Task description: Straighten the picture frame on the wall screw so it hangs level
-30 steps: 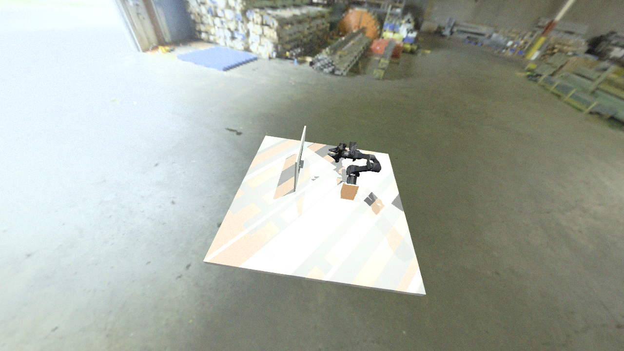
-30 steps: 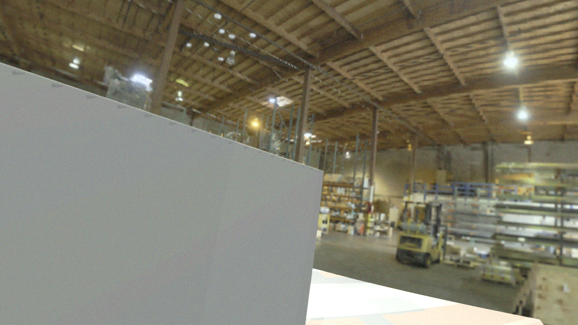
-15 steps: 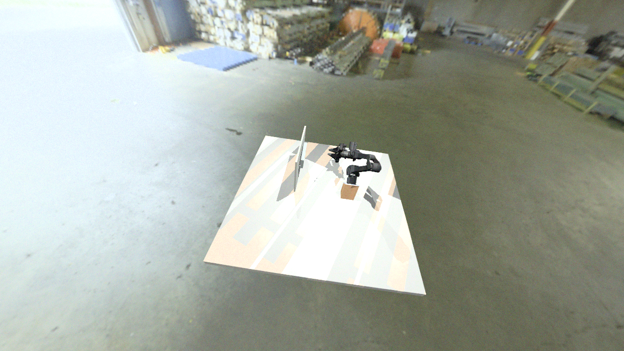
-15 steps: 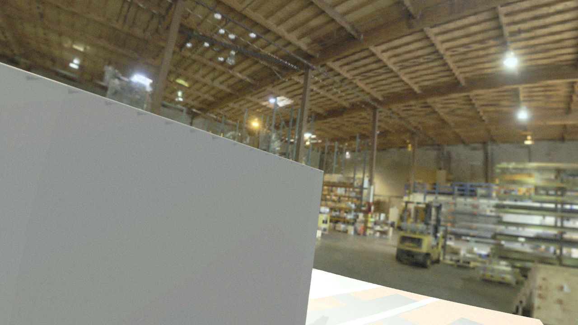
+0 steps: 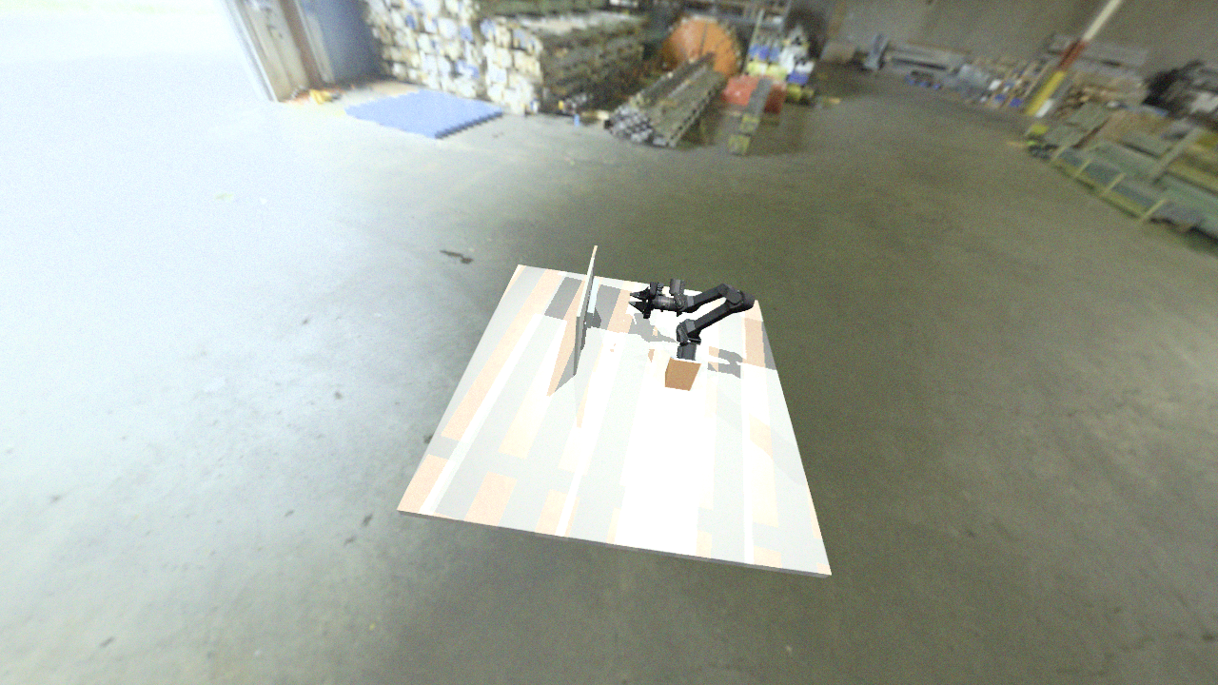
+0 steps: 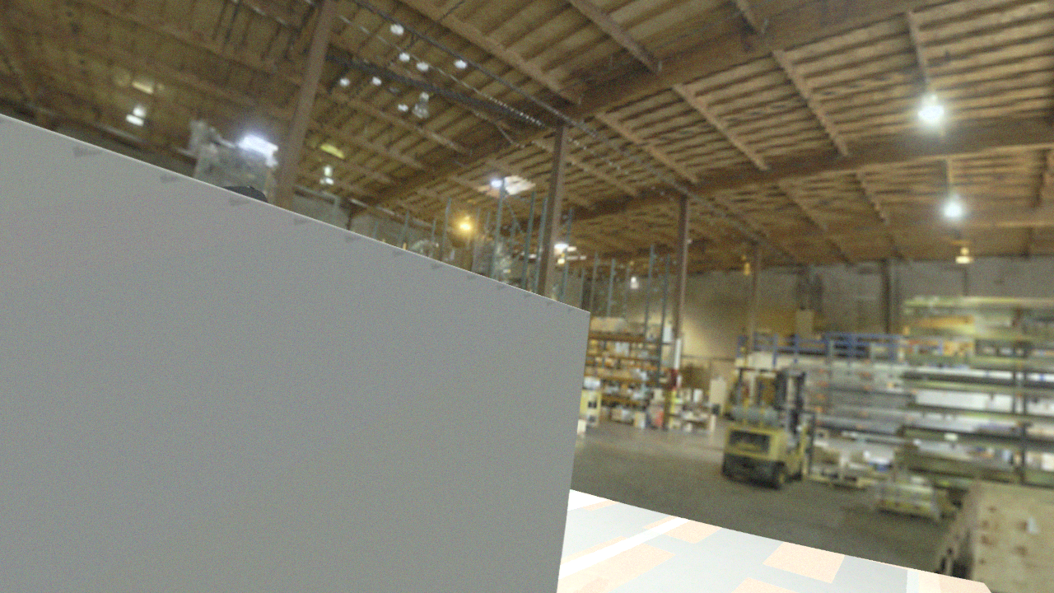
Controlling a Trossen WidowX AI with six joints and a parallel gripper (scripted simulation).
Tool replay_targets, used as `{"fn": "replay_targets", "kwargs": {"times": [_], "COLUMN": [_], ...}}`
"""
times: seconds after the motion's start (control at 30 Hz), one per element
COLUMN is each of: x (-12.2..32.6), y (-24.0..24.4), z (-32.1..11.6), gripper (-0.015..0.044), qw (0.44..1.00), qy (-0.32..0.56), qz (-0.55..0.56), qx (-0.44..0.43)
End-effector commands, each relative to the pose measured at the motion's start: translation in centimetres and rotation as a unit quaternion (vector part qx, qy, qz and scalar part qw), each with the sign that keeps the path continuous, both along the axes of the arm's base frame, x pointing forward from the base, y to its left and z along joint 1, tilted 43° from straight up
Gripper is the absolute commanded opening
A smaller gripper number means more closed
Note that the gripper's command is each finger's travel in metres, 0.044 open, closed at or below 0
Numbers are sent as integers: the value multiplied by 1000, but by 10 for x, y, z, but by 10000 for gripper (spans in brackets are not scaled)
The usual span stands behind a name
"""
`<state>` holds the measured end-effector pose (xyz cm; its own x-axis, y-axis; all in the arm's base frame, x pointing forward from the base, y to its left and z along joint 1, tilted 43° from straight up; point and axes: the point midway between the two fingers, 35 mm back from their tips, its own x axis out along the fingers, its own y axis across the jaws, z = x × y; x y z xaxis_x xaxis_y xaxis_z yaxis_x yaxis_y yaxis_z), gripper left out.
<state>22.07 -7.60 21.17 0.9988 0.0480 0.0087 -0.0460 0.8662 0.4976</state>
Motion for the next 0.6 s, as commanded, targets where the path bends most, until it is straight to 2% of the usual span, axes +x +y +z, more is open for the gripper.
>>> {"fn": "replay_targets", "kwargs": {"times": [0.0, 0.57], "x": [21, 28], "y": [1, 2], "z": [-13, -16], "gripper": [260, 260], "qw": [1000, 1000], "qy": [0, -1], "qz": [5, 8], "qx": [1, 0]}}
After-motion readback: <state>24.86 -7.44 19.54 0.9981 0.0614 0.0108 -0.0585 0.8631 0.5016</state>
